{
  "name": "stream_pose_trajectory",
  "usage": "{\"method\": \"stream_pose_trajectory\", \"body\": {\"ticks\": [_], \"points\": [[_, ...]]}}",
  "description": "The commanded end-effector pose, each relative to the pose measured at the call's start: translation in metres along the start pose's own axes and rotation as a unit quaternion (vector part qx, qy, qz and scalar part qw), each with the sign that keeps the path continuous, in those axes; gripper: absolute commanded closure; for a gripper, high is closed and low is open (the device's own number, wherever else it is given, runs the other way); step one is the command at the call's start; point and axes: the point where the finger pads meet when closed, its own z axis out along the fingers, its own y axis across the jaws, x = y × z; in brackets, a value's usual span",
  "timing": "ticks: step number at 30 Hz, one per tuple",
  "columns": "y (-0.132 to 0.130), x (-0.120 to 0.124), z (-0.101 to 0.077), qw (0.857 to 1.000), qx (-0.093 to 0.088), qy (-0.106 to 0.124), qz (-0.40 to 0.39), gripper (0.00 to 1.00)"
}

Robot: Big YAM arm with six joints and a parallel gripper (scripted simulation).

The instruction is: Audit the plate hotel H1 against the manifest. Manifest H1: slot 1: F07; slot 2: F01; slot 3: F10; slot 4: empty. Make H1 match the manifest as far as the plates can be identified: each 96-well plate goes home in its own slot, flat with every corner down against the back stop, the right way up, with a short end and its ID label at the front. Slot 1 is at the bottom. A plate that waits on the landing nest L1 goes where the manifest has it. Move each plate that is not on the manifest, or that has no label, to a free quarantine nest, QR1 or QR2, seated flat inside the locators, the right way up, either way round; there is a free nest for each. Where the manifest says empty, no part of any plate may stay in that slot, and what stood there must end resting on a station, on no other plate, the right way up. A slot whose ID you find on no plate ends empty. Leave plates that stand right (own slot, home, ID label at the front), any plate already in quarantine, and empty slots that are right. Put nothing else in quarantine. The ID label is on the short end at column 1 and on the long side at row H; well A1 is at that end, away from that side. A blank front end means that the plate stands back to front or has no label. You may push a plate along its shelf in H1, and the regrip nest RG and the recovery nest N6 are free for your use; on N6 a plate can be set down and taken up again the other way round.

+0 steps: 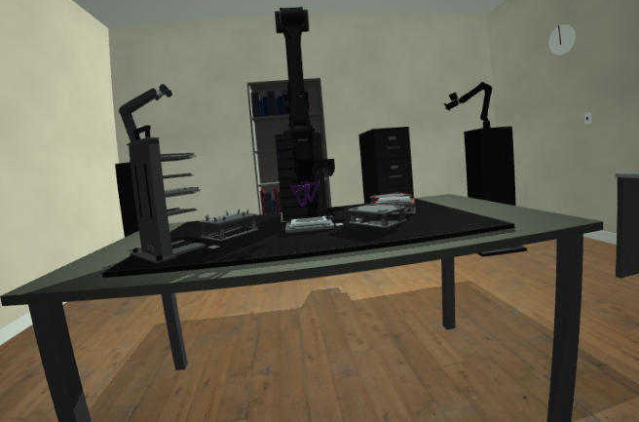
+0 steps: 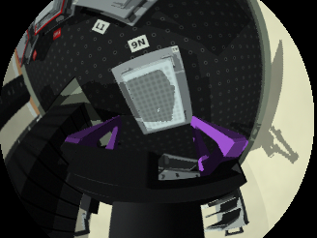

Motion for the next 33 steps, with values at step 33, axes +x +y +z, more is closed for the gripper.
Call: {"method": "stream_pose_trajectory", "body": {"ticks": [33], "points": [[-0.009,-0.0038,-0.0081,0.944,0.009,-0.008,0.33,0.0]]}}
